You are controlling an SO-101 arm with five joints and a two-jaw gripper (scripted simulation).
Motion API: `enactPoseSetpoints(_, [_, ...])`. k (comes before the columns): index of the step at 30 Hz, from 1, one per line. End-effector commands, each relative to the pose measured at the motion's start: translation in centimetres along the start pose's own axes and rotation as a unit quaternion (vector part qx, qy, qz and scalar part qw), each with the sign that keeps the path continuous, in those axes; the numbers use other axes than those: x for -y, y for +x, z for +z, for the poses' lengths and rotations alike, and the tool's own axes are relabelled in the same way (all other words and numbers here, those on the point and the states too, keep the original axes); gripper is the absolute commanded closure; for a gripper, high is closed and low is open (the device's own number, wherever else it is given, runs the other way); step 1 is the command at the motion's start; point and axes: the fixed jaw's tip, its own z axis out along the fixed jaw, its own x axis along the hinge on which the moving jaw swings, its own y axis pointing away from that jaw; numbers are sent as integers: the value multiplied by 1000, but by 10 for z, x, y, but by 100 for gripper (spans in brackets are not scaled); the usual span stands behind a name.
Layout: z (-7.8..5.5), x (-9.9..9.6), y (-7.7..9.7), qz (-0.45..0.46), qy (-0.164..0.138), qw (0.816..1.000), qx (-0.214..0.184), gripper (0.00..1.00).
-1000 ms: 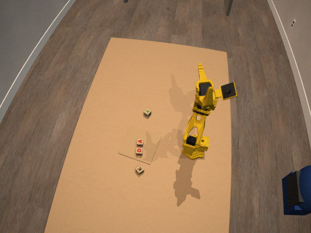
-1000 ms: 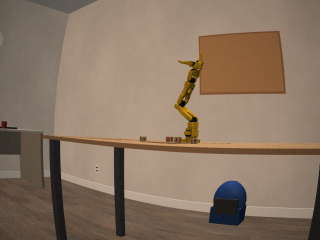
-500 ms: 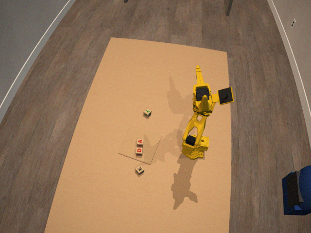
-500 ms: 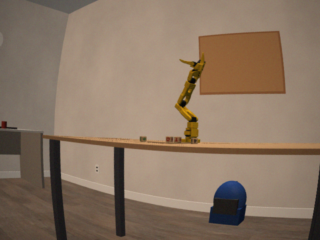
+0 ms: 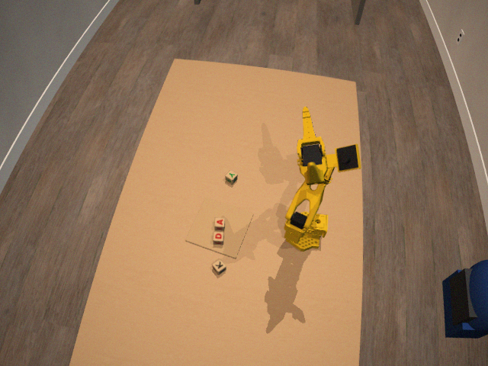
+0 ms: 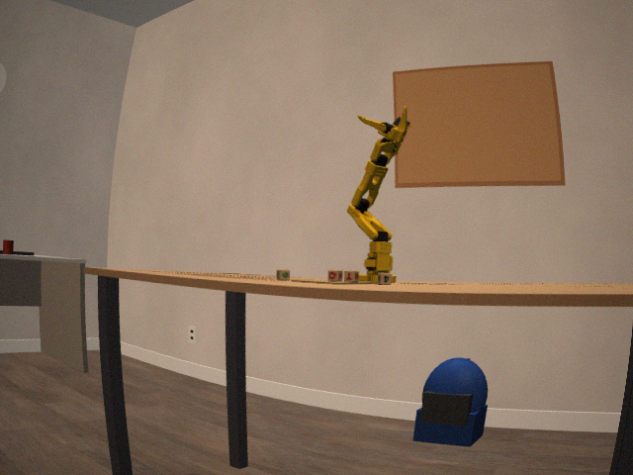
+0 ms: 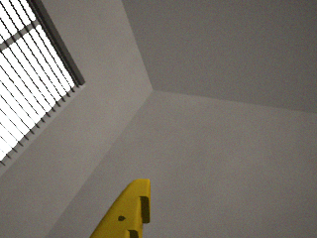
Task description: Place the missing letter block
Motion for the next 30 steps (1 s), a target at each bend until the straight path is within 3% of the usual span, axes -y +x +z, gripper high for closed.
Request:
enactPoseSetpoints(1, [1, 2, 1, 1, 2, 1000, -4, 0])
enactPoseSetpoints(6, [1, 0, 4, 0, -3, 1000, -11, 0])
enactPoseSetpoints(14, [-1, -12, 21, -1, -36, 998, -56, 0])
enactPoseSetpoints(22, [-2, -13, 24, -1, -40, 997, -62, 0])
enactPoseSetpoints(30, [-6, -24, 42, 0, -69, 991, -111, 0])
